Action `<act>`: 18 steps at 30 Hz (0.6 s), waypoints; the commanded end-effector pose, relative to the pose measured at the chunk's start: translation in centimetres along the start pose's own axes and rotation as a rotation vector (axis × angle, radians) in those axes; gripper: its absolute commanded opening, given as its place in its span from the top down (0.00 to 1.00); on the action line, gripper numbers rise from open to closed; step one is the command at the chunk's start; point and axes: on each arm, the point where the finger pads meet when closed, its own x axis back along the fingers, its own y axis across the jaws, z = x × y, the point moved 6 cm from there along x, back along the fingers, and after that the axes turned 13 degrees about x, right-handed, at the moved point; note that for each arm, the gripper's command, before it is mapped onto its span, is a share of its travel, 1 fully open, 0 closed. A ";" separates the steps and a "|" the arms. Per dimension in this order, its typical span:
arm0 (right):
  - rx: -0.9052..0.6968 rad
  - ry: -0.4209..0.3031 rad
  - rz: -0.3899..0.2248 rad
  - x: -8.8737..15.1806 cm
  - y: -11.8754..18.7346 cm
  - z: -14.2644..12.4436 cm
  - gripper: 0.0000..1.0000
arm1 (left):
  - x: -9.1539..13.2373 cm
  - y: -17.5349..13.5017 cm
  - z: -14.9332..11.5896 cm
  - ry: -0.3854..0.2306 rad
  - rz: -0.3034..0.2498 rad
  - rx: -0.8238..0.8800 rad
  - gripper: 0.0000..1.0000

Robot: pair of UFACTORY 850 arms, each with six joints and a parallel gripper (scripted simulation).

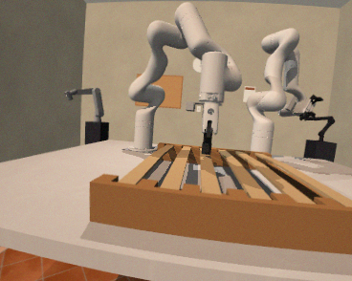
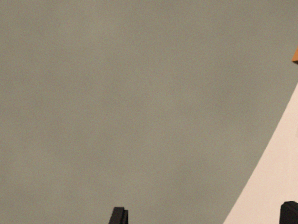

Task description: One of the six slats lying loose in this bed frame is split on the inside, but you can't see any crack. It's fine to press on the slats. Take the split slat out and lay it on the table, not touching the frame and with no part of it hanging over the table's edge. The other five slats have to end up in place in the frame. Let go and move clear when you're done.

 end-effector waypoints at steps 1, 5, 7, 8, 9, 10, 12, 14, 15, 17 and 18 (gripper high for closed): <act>0.000 -0.001 0.002 0.0 -0.1 0.0 1.00 | 0.0 0.0 0.0 0.000 0.000 -0.001 0.00; 0.000 -0.001 0.002 0.0 -0.1 0.0 1.00 | 0.0 0.0 0.0 0.000 0.000 -0.001 0.00; 0.000 -0.001 0.002 0.0 -0.1 0.0 1.00 | 0.0 0.0 0.0 0.000 0.000 -0.001 0.00; 0.000 -0.001 0.002 0.0 -0.1 0.0 1.00 | 0.0 0.0 0.0 0.000 0.000 -0.001 0.00; 0.000 -0.001 0.002 0.0 -0.1 0.0 1.00 | 0.0 0.0 0.0 0.000 0.000 -0.001 0.00; 0.000 -0.001 0.002 0.0 -0.1 0.0 1.00 | 0.0 0.0 0.0 0.000 0.000 -0.001 0.00; 0.000 -0.001 0.002 0.0 -0.1 0.0 1.00 | 0.0 0.0 0.0 0.000 0.000 -0.001 0.00; 0.000 -0.001 0.002 0.0 -0.1 0.0 1.00 | 0.0 0.0 0.0 0.000 0.000 -0.001 0.00; 0.000 -0.001 0.002 -0.2 0.0 0.0 1.00 | 0.0 0.0 0.0 0.000 0.000 -0.001 0.00; 0.000 -0.001 0.002 -0.2 0.0 0.0 1.00 | 0.0 0.0 0.0 0.000 0.000 -0.001 0.00; 0.000 -0.001 0.002 -0.2 0.0 0.0 1.00 | 0.0 0.0 0.0 0.000 0.000 -0.001 0.00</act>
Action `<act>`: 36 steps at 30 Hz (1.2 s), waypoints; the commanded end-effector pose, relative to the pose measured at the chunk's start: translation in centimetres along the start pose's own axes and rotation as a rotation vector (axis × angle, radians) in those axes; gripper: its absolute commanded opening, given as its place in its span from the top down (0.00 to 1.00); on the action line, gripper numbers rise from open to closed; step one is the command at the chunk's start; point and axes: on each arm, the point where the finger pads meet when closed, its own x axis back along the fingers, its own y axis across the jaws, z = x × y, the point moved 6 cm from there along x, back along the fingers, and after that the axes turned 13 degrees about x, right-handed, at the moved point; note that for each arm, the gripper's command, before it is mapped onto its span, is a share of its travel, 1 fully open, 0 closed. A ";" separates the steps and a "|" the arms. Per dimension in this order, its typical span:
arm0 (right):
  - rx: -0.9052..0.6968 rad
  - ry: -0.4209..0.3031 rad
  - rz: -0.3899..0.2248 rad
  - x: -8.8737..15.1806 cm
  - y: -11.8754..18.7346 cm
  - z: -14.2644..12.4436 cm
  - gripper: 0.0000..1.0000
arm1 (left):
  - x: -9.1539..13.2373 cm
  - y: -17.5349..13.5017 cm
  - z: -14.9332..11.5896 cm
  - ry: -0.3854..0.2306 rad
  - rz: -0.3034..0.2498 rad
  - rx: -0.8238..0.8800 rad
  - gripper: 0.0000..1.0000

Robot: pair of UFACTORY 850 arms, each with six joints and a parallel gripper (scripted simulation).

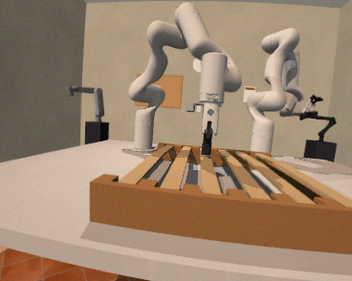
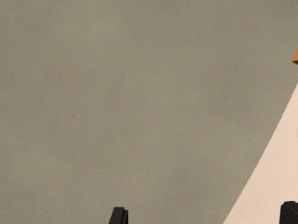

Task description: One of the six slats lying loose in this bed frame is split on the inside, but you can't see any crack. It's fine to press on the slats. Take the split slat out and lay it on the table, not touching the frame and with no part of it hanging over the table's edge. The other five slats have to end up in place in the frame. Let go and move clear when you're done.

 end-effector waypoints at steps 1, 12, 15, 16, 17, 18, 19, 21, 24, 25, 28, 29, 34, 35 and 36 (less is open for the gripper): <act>0.000 -0.001 0.002 0.1 -0.1 0.0 1.00 | 0.0 0.0 0.0 0.000 0.000 -0.001 0.00; 0.000 -0.001 0.002 0.1 -0.1 0.0 1.00 | 0.0 0.0 0.0 0.000 0.000 -0.001 0.00; 0.000 -0.001 0.002 -0.1 -0.1 0.0 1.00 | 0.0 0.0 0.0 0.000 0.000 -0.001 0.00; 0.000 -0.001 0.002 -0.1 -0.1 0.0 1.00 | 0.0 0.0 0.0 0.000 0.000 -0.001 0.00; 0.000 -0.001 0.002 -0.1 -0.1 0.0 1.00 | 0.0 0.0 0.0 0.000 0.000 -0.001 0.00; 0.000 -0.001 0.002 -0.1 -0.1 0.0 1.00 | 0.0 0.0 0.0 0.000 0.000 -0.001 0.00; 0.000 -0.001 0.002 -0.1 -0.1 0.0 1.00 | 0.0 0.0 0.0 0.000 0.000 -0.001 0.00; 0.000 -0.001 0.002 -0.1 -0.1 0.0 1.00 | 0.0 0.0 0.0 0.000 0.000 -0.001 0.00; 0.000 -0.001 0.002 -0.1 -0.1 0.0 1.00 | 0.0 0.0 0.0 0.000 0.000 -0.001 0.00; 0.000 -0.001 0.002 -0.1 -0.1 0.0 1.00 | 0.0 0.0 0.0 0.000 0.000 -0.001 0.00; 0.000 -0.001 0.002 -0.1 -0.1 0.0 1.00 | 0.0 0.0 0.0 0.000 0.000 -0.001 0.00; 0.000 -0.001 0.002 -0.1 -0.1 0.0 1.00 | 0.0 0.0 0.0 0.000 0.000 -0.001 0.00; 0.000 -0.001 0.002 -0.3 -0.1 0.0 1.00 | 0.0 0.0 0.0 0.000 0.000 -0.001 0.00; 0.000 -0.001 0.002 -0.3 -0.1 0.0 1.00 | 0.0 0.0 0.0 0.000 0.000 -0.001 0.00; 0.000 -0.001 0.002 -0.3 -0.1 0.0 1.00 | 0.0 0.0 0.0 0.000 0.000 -0.001 0.00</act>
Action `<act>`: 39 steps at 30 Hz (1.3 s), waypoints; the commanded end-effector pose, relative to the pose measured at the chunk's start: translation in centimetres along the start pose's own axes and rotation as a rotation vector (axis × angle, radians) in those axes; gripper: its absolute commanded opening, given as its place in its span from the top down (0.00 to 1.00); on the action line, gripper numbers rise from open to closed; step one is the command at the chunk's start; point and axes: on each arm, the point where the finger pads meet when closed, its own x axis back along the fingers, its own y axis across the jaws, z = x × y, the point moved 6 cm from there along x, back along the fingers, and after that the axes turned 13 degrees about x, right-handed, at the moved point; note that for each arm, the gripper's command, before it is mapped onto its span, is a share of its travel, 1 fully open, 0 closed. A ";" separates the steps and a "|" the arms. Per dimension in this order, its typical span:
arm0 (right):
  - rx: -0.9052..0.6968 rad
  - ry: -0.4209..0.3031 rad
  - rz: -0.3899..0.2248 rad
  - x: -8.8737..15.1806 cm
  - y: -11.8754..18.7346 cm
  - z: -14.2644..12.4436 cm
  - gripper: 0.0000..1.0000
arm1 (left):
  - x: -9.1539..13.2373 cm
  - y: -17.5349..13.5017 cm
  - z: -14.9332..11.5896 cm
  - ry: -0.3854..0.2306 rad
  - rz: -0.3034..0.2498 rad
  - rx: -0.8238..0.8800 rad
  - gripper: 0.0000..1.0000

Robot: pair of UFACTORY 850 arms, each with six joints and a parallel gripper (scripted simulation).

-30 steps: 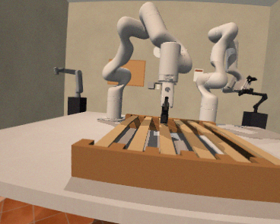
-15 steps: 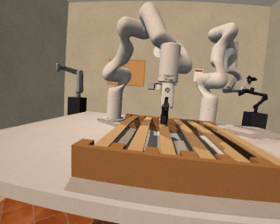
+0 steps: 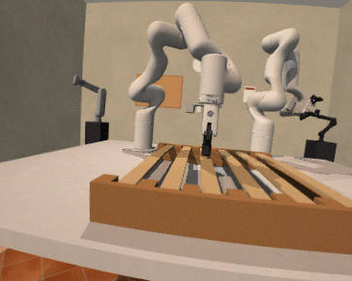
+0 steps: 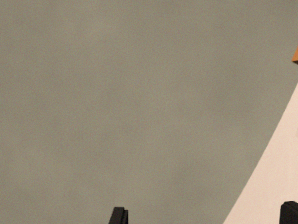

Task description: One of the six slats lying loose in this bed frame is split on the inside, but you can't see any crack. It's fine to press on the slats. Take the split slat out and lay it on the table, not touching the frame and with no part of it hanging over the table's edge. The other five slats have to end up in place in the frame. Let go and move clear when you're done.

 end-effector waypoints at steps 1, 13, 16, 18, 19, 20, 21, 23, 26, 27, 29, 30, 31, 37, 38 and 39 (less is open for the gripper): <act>0.000 -0.001 0.003 0.1 -0.1 0.0 1.00 | 0.0 0.0 0.0 0.000 0.000 -0.001 0.00; 0.000 -0.001 0.003 -0.1 -0.1 0.0 1.00 | 0.0 0.0 0.0 0.000 0.000 -0.001 0.00; 0.000 -0.001 0.003 -0.1 -0.1 0.0 1.00 | 0.0 0.0 0.0 0.000 0.000 -0.001 0.00; 0.000 -0.001 0.003 -0.1 -0.1 0.0 1.00 | 0.0 0.0 0.0 0.000 0.000 -0.001 0.00; 0.000 -0.001 0.003 -0.1 -0.1 0.0 1.00 | 0.0 0.0 0.0 0.000 0.000 -0.001 0.00; 0.000 -0.001 0.003 -0.1 -0.1 0.0 1.00 | 0.0 0.0 0.0 0.000 0.000 -0.001 0.00; 0.000 -0.001 0.003 -0.1 -0.1 0.0 1.00 | 0.0 0.0 0.0 0.000 0.000 -0.001 0.00; 0.000 -0.001 0.003 -0.1 -0.1 0.0 1.00 | 0.0 0.0 0.0 0.000 0.000 -0.001 0.00; 0.000 -0.001 0.003 -0.1 -0.1 0.0 1.00 | 0.0 0.0 0.0 0.000 0.000 -0.001 0.00; 0.000 -0.001 0.003 -0.1 -0.1 0.0 1.00 | 0.0 0.0 0.0 0.000 0.000 -0.001 0.00; 0.000 -0.001 0.003 -0.3 -0.1 0.0 1.00 | 0.0 0.0 0.0 0.000 0.000 -0.001 0.00; 0.000 -0.001 0.003 -0.3 -0.1 0.0 1.00 | 0.0 0.0 0.0 0.000 0.000 -0.001 0.00; 0.000 -0.001 0.003 -0.3 -0.1 0.0 1.00 | 0.0 0.0 0.0 0.000 0.000 -0.001 0.00; 0.000 -0.001 0.003 -0.3 -0.1 0.0 1.00 | 0.0 0.0 0.0 0.000 0.000 -0.001 0.00; 0.000 -0.001 0.003 -0.3 -0.1 0.0 1.00 | 0.0 0.0 0.0 0.000 0.000 -0.001 0.00; 0.000 -0.001 0.003 -0.3 -0.1 0.0 1.00 | 0.0 0.0 0.0 0.000 0.000 -0.001 0.00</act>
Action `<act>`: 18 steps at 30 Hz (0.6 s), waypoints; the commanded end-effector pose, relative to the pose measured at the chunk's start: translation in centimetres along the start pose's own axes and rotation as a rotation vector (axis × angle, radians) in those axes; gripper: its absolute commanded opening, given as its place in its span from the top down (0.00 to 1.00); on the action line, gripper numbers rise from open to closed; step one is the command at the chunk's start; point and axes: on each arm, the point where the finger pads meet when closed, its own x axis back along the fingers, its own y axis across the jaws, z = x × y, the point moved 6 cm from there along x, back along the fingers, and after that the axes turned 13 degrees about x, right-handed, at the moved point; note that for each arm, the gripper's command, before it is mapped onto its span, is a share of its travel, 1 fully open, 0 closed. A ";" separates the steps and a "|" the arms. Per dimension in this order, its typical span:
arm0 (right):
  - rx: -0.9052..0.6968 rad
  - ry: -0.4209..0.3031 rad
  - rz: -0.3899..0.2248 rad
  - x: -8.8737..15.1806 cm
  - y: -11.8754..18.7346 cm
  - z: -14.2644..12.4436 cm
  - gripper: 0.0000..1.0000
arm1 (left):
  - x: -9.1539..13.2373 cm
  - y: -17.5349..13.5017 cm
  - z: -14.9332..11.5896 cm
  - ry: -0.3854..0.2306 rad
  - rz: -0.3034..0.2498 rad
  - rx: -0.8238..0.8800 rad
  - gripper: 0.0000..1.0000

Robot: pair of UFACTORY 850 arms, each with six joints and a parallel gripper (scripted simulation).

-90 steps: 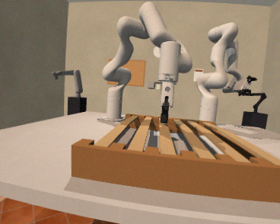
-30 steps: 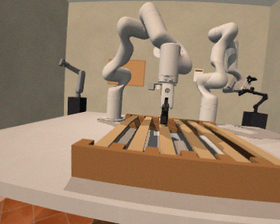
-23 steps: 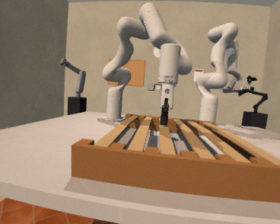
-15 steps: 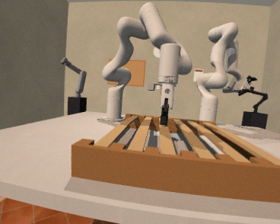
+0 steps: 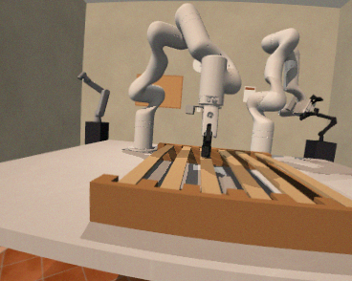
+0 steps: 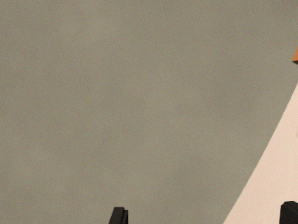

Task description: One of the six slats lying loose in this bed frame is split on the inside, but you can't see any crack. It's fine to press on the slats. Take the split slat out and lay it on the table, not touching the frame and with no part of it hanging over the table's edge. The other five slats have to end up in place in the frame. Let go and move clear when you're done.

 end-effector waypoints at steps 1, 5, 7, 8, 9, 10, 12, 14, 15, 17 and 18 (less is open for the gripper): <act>0.000 -0.001 0.002 0.1 -0.1 0.0 1.00 | 0.0 0.0 0.0 0.000 0.000 -0.001 0.00; 0.000 -0.001 0.002 0.1 -0.1 0.0 1.00 | 0.0 0.0 0.0 0.000 0.000 -0.001 0.00; 0.000 -0.001 0.002 -0.1 -0.1 0.0 1.00 | 0.0 0.0 0.0 0.000 0.000 -0.001 0.00; 0.000 -0.001 0.002 -0.1 -0.1 0.0 1.00 | 0.0 0.0 0.0 0.000 0.000 -0.001 0.00; 0.000 -0.001 0.002 -0.1 -0.1 0.0 1.00 | 0.0 0.0 0.0 0.000 0.000 -0.001 0.00; 0.000 -0.001 0.002 -0.1 -0.1 0.0 1.00 | 0.0 0.0 0.0 0.000 0.000 -0.001 0.00; 0.000 -0.001 0.002 -0.1 -0.1 0.0 1.00 | 0.0 0.0 0.0 0.000 0.000 -0.001 0.00; 0.000 -0.001 0.002 -0.1 -0.1 0.0 1.00 | 0.0 0.0 0.0 0.000 0.000 -0.001 0.00; 0.000 -0.001 0.002 -0.1 -0.1 0.0 1.00 | 0.0 0.0 0.0 0.000 0.000 -0.001 0.00; 0.000 -0.001 0.002 -0.1 -0.1 0.0 1.00 | 0.0 0.0 0.0 0.000 0.000 -0.001 0.00; 0.000 -0.001 0.002 -0.1 -0.1 0.0 1.00 | 0.0 0.0 0.0 0.000 0.000 -0.001 0.00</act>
